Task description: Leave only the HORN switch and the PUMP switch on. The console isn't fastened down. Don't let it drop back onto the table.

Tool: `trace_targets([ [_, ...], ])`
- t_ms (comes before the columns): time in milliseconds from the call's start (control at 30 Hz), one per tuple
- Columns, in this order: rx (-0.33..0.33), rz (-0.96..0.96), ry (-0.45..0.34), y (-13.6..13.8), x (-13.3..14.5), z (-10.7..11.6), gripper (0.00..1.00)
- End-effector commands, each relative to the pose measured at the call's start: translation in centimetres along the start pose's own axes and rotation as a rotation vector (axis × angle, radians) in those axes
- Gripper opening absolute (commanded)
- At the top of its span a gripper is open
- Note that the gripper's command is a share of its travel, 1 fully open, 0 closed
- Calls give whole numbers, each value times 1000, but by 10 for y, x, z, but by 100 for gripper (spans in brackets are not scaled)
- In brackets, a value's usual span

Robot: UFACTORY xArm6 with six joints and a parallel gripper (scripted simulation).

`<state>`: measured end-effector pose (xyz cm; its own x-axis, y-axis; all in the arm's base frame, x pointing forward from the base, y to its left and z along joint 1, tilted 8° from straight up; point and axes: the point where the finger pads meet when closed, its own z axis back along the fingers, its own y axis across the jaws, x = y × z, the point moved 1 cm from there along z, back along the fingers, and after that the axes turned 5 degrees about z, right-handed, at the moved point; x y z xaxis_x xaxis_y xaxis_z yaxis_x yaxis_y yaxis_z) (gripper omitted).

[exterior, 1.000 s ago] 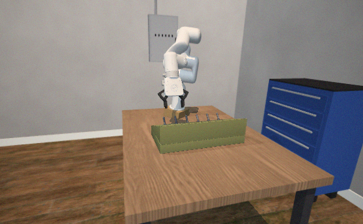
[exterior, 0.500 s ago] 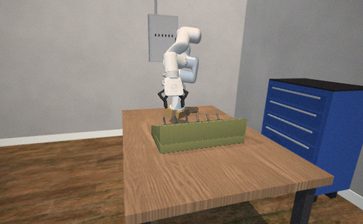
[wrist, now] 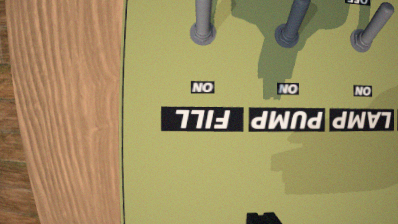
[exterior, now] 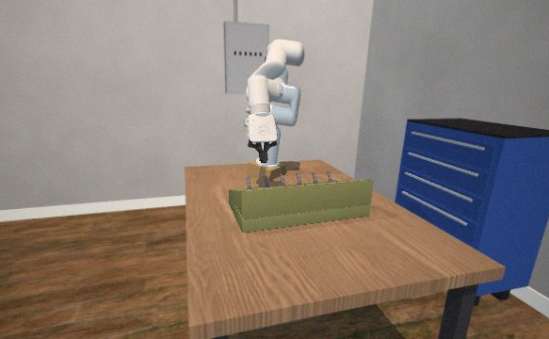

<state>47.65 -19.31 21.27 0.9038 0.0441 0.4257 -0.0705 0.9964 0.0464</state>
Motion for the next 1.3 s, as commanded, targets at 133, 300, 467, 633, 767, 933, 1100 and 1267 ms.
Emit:
trace_targets([
  [133, -3, 1, -4, 0, 2, 39, 0],
  [300, -3, 1, -4, 0, 2, 49, 0],
  [467, -3, 1, -4, 0, 2, 59, 0],
  [633, -3, 1, -4, 0, 2, 60, 0],
  [767, -2, 1, -4, 0, -2, 61, 0],
  [933, -2, 1, -3, 16, -56, 70, 0],
  [1100, -2, 2, -3, 30, -102, 71, 0],
  [1267, -2, 1, -3, 37, -124, 69, 0],
])
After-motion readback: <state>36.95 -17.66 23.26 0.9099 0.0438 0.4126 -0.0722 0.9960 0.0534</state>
